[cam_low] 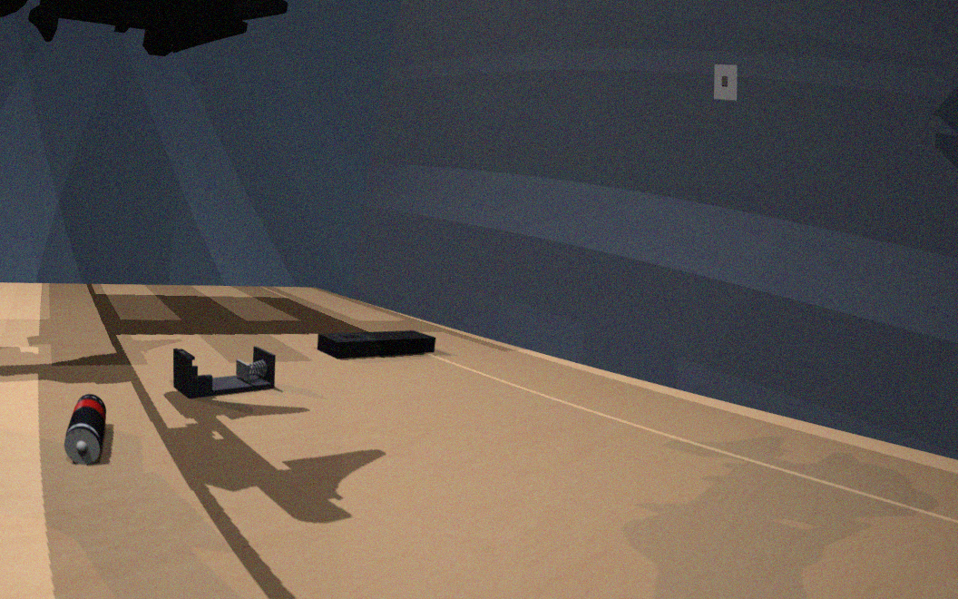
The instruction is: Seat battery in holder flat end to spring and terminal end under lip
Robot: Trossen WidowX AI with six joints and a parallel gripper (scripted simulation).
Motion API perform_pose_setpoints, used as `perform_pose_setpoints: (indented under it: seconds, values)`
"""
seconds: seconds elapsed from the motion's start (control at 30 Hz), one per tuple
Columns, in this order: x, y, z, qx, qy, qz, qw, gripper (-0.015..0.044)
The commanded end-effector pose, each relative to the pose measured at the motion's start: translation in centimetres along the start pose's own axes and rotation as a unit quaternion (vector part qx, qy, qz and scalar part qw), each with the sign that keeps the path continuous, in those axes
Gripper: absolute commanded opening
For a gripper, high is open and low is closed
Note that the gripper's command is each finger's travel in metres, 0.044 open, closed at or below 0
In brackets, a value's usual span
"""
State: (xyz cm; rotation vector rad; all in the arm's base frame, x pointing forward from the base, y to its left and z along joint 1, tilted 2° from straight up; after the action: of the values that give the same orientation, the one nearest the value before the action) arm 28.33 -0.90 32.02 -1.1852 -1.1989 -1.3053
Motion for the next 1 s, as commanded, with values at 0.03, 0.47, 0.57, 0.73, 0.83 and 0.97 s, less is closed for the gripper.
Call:
perform_pose_setpoints:
  seconds: [0.03,0.47,0.57,0.73,0.83,0.97]
  values:
    - [-1.0,0.4,-0.6,-0.01,-0.033,0.028,0.999,0.0347]
    - [-15.8,-2.2,-10.1,0.069,-0.389,0.461,0.794,0.0248]
    - [-17.7,-4.0,-11.3,0.129,-0.414,0.519,0.737,0.0248]
    - [-20.4,-7.8,-12.6,0.261,-0.427,0.588,0.635,0.0248]
    - [-21.4,-10.2,-13.0,0.354,-0.418,0.606,0.577,0.0248]
    - [-21.8,-11.6,-13.0,0.408,-0.407,0.607,0.547,0.0248]
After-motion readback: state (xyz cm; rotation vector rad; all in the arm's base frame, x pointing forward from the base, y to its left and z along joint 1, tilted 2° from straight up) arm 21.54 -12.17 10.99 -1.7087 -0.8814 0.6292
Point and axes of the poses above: the point midway between the two fingers, 35 mm back from their tips, its own y axis out along the fingers, its own z axis across the jaws, x = y × z, the point moved 3 cm from there along -y, back along the fingers, and after that the axes turned 2 degrees about y, right-handed, at the moved point
